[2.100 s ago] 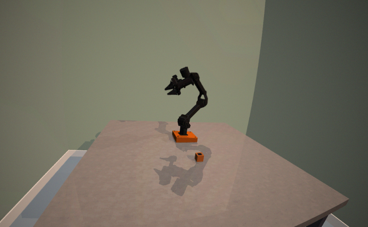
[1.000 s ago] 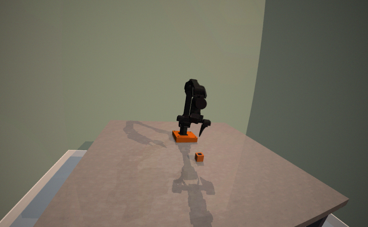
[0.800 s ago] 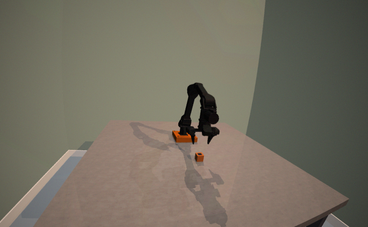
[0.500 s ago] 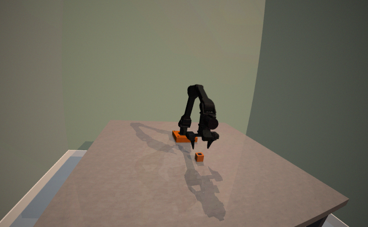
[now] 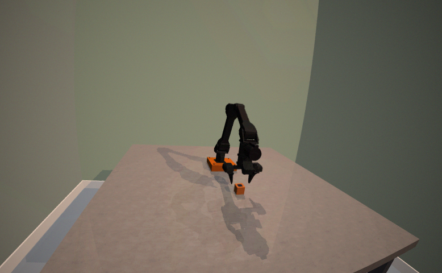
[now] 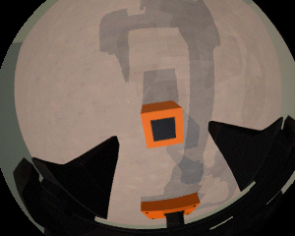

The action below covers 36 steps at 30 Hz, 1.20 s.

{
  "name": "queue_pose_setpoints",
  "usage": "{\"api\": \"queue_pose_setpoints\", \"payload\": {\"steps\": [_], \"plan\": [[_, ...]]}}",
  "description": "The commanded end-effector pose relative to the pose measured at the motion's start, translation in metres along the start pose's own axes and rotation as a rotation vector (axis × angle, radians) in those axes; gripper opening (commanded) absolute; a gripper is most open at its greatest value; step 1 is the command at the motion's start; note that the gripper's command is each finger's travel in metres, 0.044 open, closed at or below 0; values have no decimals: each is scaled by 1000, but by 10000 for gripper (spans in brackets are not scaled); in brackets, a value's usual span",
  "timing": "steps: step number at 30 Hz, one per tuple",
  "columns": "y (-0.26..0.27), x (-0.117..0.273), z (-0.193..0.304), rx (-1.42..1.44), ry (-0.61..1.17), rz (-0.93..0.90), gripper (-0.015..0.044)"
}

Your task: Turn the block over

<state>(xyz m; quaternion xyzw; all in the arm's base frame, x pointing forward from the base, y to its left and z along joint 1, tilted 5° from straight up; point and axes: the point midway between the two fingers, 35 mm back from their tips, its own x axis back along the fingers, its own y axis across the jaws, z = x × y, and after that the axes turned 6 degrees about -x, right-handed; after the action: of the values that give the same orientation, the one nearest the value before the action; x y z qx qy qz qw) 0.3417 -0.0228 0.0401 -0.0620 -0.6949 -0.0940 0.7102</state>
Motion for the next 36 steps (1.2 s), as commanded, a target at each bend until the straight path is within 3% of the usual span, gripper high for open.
{"api": "queue_pose_setpoints", "payload": {"steps": [1,15,25,36], "plan": [[0,-9,2,3,9,-2,440],[0,-29,2,3,9,-2,440],[0,-29,2,3,9,-2,177],[0,-29,2,3,9,-2,104]]}}
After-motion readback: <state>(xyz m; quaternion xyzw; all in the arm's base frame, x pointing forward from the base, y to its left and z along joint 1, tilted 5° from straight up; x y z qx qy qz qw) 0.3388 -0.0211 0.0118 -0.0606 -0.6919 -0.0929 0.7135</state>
